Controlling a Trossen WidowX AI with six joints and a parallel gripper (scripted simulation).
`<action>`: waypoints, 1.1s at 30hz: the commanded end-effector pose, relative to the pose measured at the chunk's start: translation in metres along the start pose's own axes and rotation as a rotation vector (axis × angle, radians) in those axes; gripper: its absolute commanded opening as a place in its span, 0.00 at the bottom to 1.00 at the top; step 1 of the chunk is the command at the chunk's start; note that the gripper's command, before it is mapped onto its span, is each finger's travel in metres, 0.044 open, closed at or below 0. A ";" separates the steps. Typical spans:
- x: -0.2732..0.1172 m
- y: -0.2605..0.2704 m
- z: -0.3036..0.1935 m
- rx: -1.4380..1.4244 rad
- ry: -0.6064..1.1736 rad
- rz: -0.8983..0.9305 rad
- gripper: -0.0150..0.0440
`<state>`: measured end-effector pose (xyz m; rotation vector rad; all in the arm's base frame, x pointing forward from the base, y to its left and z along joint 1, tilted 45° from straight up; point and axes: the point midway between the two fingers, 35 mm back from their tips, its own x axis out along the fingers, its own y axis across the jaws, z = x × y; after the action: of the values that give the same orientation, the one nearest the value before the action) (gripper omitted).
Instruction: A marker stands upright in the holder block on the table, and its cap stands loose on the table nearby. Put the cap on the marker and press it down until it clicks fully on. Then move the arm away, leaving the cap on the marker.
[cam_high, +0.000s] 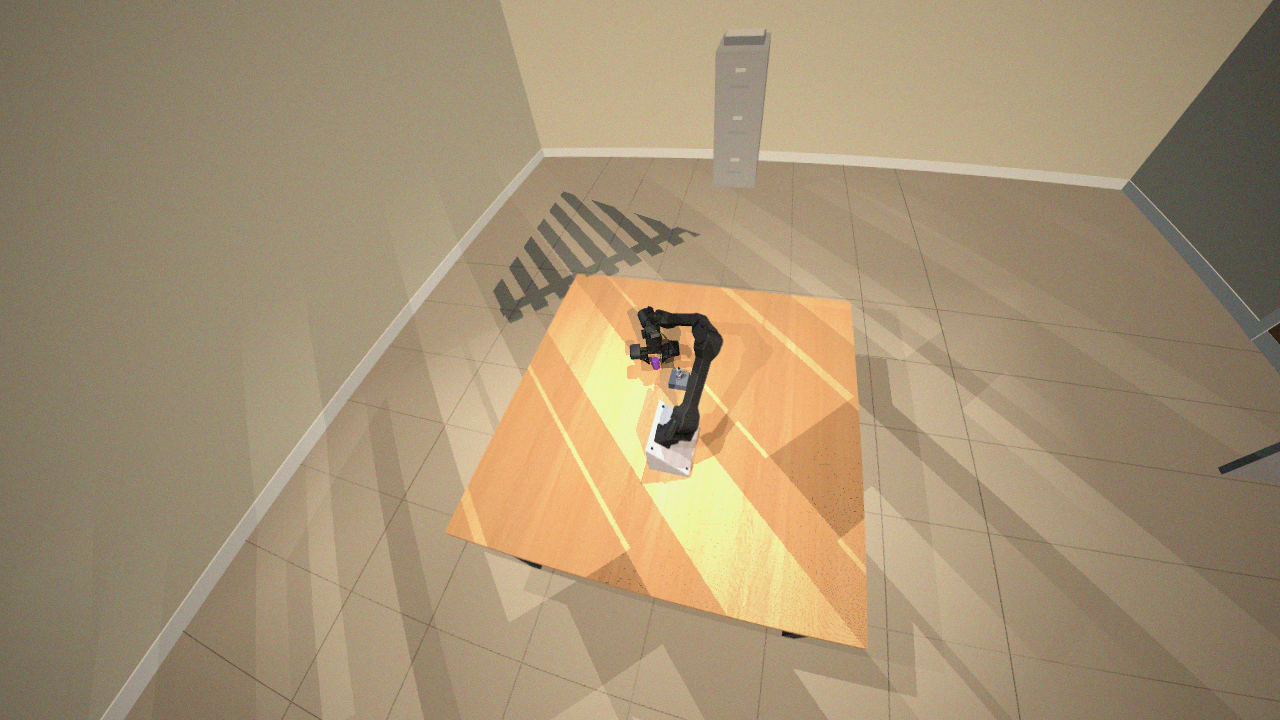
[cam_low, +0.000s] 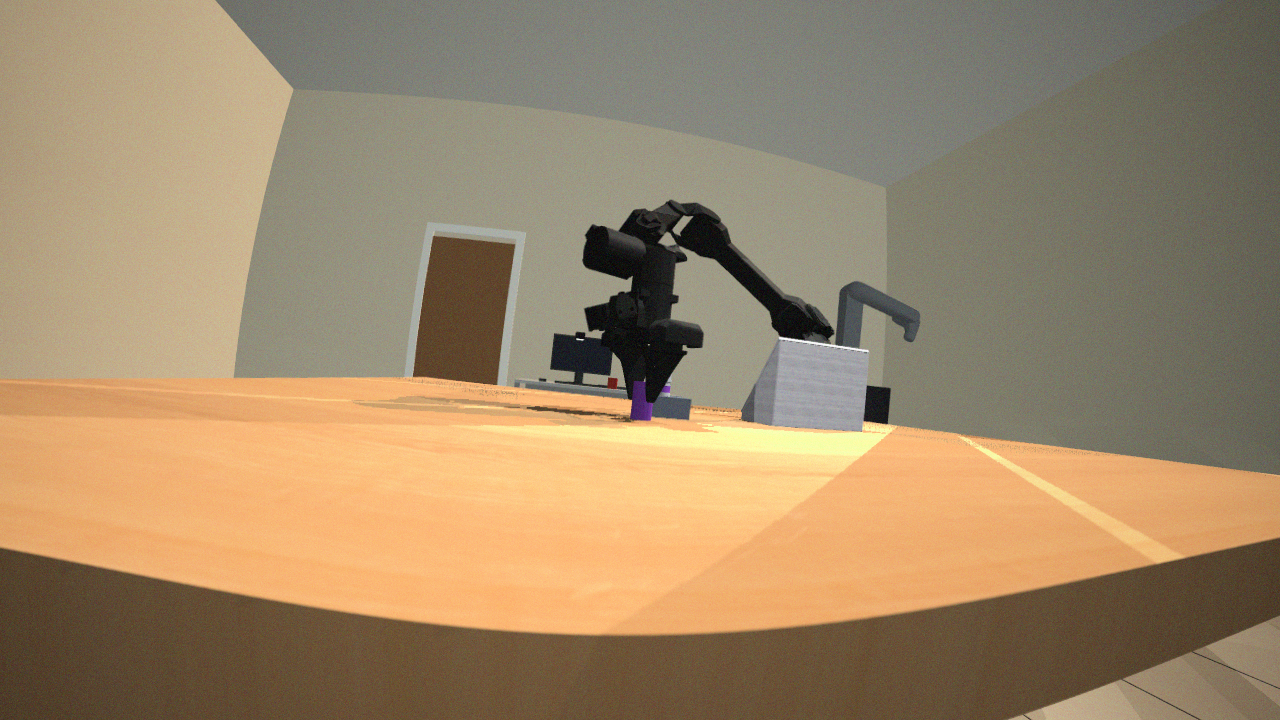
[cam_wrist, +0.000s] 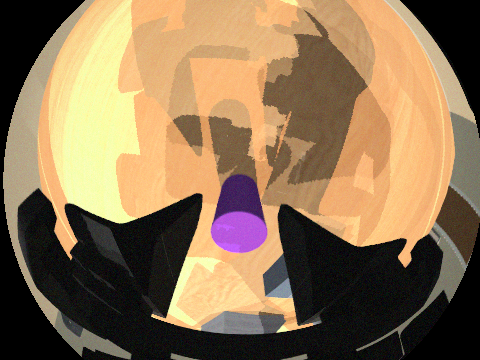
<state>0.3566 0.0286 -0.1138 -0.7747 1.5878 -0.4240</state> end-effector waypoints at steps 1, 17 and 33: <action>0.009 0.001 -0.001 -0.009 0.003 -0.006 0.67; 0.011 0.001 -0.001 -0.009 0.003 -0.006 0.39; -0.041 0.002 0.000 -0.009 0.003 -0.003 0.25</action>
<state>0.3544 0.0479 -0.0977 -0.7961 1.6023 -0.4218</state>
